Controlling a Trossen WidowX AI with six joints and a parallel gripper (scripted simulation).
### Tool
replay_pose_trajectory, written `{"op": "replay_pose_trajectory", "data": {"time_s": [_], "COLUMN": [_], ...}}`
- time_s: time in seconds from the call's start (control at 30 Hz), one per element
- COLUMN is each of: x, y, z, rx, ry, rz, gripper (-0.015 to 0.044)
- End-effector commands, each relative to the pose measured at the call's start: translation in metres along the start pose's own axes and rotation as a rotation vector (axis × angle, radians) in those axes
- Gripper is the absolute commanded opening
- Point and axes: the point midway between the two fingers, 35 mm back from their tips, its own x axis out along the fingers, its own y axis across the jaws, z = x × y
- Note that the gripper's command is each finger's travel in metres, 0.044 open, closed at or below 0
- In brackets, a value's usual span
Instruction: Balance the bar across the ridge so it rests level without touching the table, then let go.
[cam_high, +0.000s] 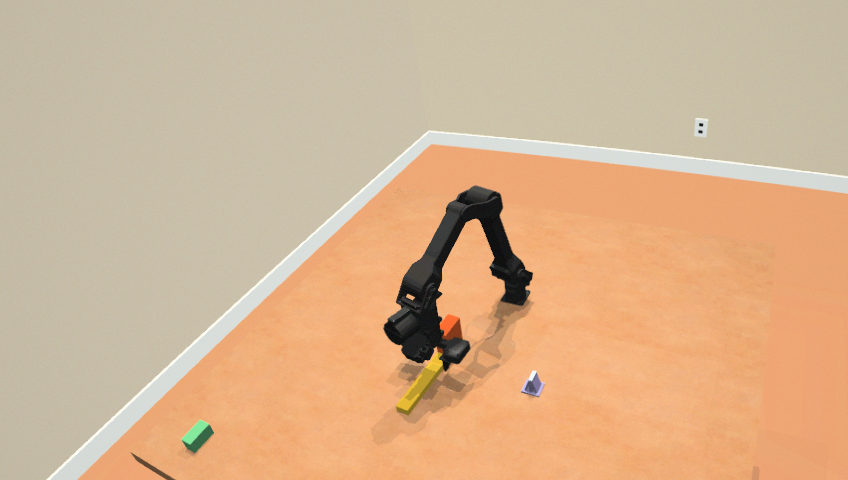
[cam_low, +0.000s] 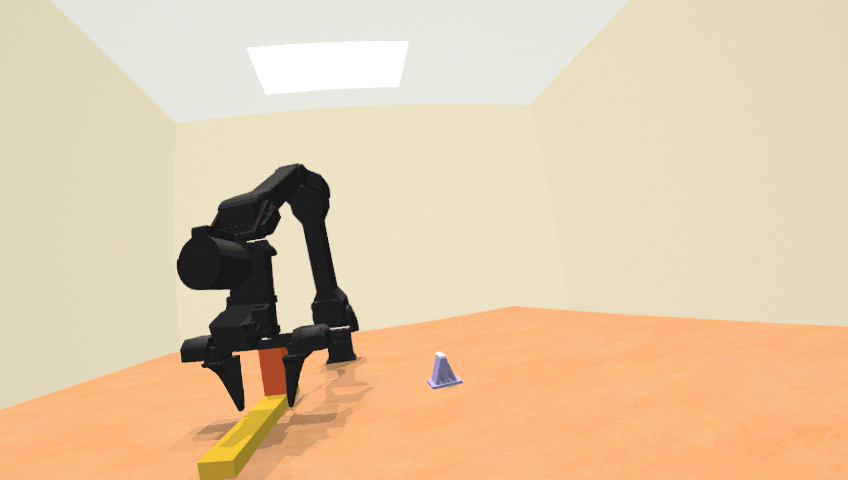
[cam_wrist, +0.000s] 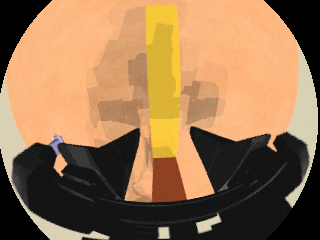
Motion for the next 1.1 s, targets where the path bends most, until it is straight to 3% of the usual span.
{"op": "replay_pose_trajectory", "data": {"time_s": [0.0,0.47,0.67,0.93,1.07], "x": [0.0057,0.0057,0.0042,0.0042,-0.0019], "y": [0.0010,0.0010,0.0003,0.0003,0.0001], "z": [-0.0015,-0.0015,-0.0014,-0.0014,-0.0004], "rx": [-0.006,-0.006,0.000,0.000,0.000], "ry": [0.011,0.011,0.009,0.009,0.009], "rz": [0.007,0.007,0.002,0.002,0.002], "gripper": [0.0315,0.0315,0.0157,0.0104,0.0000]}}
